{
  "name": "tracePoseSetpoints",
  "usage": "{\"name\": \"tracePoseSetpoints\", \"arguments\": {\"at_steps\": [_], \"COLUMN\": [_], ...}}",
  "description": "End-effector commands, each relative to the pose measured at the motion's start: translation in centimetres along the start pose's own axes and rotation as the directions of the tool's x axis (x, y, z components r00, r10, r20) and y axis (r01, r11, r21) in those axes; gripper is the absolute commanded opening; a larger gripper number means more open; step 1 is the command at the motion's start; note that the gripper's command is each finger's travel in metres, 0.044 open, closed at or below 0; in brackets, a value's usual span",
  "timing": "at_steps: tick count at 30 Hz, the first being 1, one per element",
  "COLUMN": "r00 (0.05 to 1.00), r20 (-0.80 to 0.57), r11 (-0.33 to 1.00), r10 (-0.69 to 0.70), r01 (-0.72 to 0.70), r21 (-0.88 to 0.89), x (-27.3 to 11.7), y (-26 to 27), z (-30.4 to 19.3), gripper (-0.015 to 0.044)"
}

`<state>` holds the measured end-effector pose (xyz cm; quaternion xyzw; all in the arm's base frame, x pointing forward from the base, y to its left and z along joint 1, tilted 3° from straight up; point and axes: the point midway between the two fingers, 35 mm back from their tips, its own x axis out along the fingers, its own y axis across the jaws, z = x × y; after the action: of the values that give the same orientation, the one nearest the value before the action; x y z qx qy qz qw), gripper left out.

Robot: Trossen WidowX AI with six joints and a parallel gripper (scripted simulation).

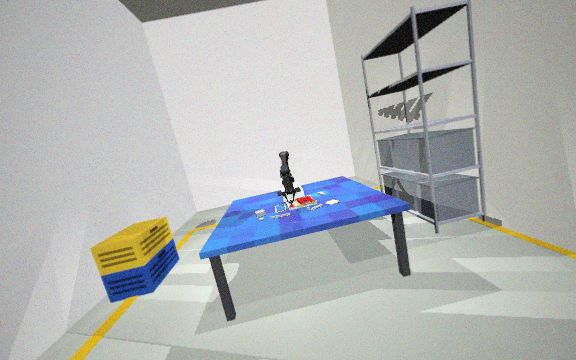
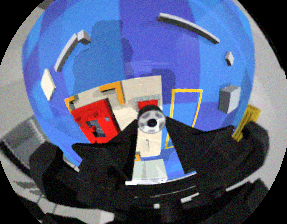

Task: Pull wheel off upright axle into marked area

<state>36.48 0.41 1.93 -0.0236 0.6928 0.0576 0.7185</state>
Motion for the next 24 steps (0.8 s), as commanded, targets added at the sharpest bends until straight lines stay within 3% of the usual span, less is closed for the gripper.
{"name": "tracePoseSetpoints", "arguments": {"at_steps": [1, 24], "r00": [1.000, 1.000], "r20": [0.008, 0.011], "r11": [1.000, 1.000], "r10": [0.000, 0.000], "r01": [0.000, 0.000], "r21": [-0.003, -0.004], "x": [-0.49, -1.24], "y": [0.00, 0.00], "z": [0.08, 0.07], "gripper": [0.0000, 0.0000]}}
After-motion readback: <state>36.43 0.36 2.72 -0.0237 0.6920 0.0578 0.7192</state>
